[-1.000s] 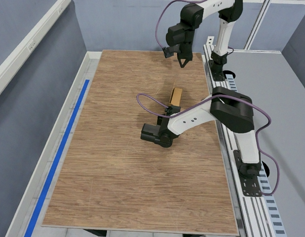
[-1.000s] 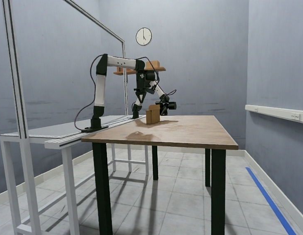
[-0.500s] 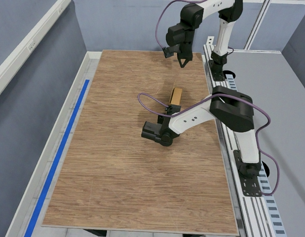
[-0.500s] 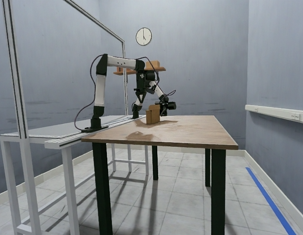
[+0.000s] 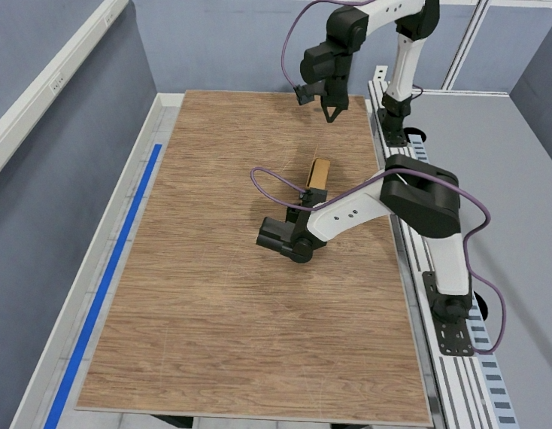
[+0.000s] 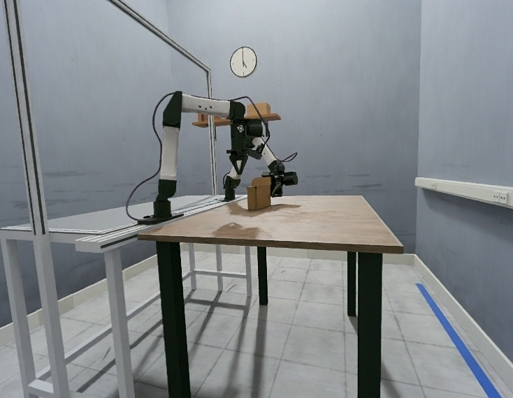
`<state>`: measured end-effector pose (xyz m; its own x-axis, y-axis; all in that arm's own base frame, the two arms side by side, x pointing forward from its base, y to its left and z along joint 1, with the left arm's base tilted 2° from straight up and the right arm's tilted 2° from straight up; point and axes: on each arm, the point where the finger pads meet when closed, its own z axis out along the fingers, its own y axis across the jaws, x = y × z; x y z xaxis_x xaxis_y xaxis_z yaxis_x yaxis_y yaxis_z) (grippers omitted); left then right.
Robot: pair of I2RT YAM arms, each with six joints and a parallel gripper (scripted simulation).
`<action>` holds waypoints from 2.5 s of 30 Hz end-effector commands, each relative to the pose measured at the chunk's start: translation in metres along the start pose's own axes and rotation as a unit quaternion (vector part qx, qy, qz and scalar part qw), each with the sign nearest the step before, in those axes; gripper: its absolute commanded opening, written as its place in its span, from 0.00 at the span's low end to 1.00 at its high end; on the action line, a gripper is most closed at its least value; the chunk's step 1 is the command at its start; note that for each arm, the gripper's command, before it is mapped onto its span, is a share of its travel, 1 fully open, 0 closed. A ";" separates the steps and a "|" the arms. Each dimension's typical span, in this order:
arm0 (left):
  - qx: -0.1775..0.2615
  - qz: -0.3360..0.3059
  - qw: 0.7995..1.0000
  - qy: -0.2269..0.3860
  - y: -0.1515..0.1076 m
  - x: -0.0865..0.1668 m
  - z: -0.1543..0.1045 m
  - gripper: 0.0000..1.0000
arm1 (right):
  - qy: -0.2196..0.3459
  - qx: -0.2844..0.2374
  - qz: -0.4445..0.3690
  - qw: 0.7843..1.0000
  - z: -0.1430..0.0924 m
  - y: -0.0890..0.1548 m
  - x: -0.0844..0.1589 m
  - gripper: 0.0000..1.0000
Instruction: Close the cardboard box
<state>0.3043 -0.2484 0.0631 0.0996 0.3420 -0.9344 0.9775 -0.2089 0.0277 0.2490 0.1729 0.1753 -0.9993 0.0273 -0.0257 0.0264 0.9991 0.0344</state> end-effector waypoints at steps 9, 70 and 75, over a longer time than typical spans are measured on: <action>-0.005 0.011 1.000 -0.001 0.004 -0.008 -0.001 0.70 | -0.006 -0.003 0.002 1.000 -0.005 -0.001 0.000 0.01; -0.005 0.011 1.000 -0.001 0.004 -0.008 -0.001 0.48 | -0.006 -0.003 0.002 1.000 -0.005 -0.001 0.000 0.01; -0.005 0.011 1.000 -0.001 0.004 -0.008 -0.001 0.47 | -0.006 -0.003 0.002 1.000 -0.005 -0.001 0.000 0.01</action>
<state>0.3051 -0.2486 0.0632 0.1006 0.3415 -0.9345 0.9779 -0.2071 0.0295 0.2490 0.1729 0.1753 -0.9993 0.0274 -0.0257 0.0265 0.9991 0.0344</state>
